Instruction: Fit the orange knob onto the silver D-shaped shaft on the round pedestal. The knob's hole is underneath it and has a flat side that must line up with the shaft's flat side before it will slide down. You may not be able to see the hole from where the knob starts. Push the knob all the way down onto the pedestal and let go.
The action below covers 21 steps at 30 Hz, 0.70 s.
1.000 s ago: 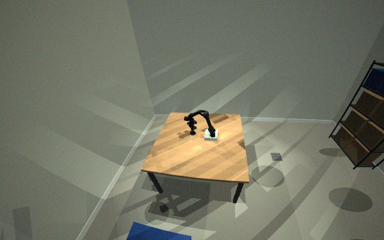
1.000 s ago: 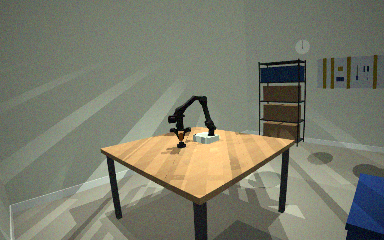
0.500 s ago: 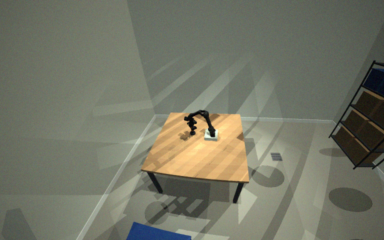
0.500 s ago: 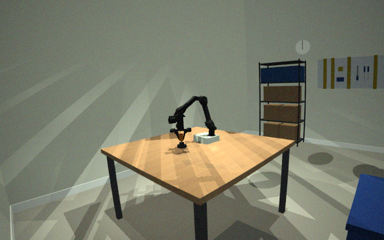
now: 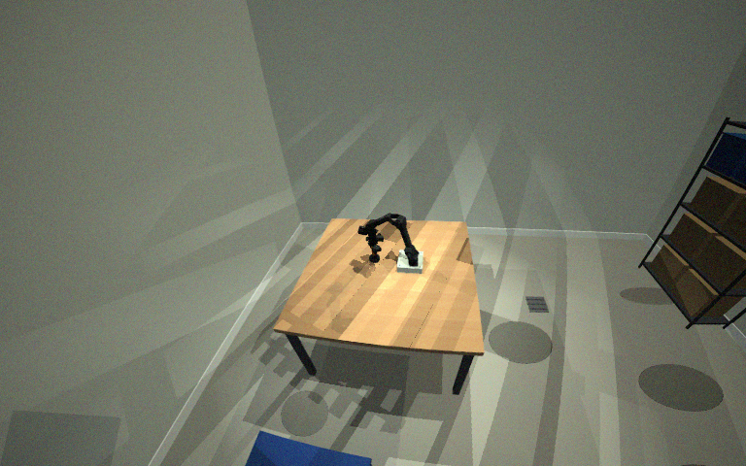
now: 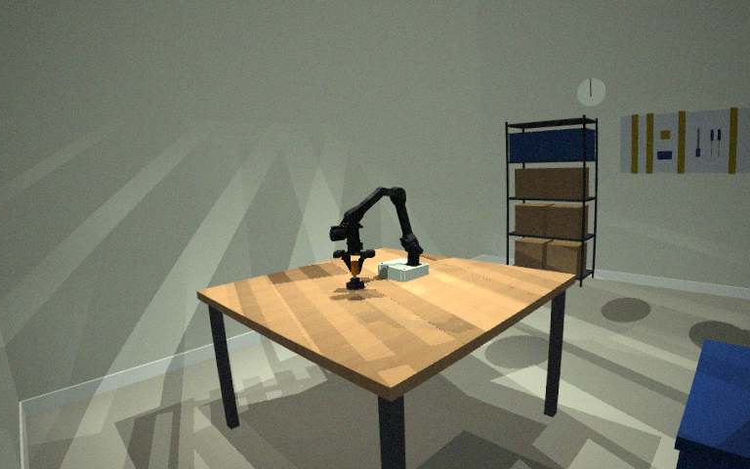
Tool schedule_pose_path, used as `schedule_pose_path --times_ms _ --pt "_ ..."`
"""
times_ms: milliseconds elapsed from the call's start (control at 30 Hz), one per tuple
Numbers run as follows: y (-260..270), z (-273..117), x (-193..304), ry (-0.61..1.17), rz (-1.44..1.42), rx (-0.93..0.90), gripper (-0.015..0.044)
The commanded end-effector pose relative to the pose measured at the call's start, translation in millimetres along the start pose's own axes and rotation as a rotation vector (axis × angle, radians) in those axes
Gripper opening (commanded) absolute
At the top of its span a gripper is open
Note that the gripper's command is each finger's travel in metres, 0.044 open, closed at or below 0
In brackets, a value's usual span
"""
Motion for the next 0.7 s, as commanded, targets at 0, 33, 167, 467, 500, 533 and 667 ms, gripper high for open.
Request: schedule_pose_path --times_ms 0,33,167,467,500,533,667 --pt "0.4 -2.2 -0.5 0.003 0.023 -0.010 0.0000" --pt "0.8 -2.3 -0.2 0.003 0.023 -0.011 0.0000" --pt "2.2 -1.2 0.8 0.003 0.023 -0.011 0.0000" --pt "6.0 -2.0 3.8 0.004 0.023 -0.011 0.0000" --pt "6.3 -2.2 4.1 0.004 0.023 -0.011 0.0000" --pt "6.2 -0.3 4.0 0.004 0.023 -0.011 0.0000" --pt "6.0 2.5 3.8 0.004 0.023 -0.011 0.0000"
Point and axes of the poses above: the point midway between the two fingers, 35 mm back from their tips, its own z axis out along the fingers, its own y axis across the jaws, x = y × z, the point moved 3 cm from there along -z, back along the fingers, and after that the axes turned 3 degrees about -z, right-handed, at the moved point
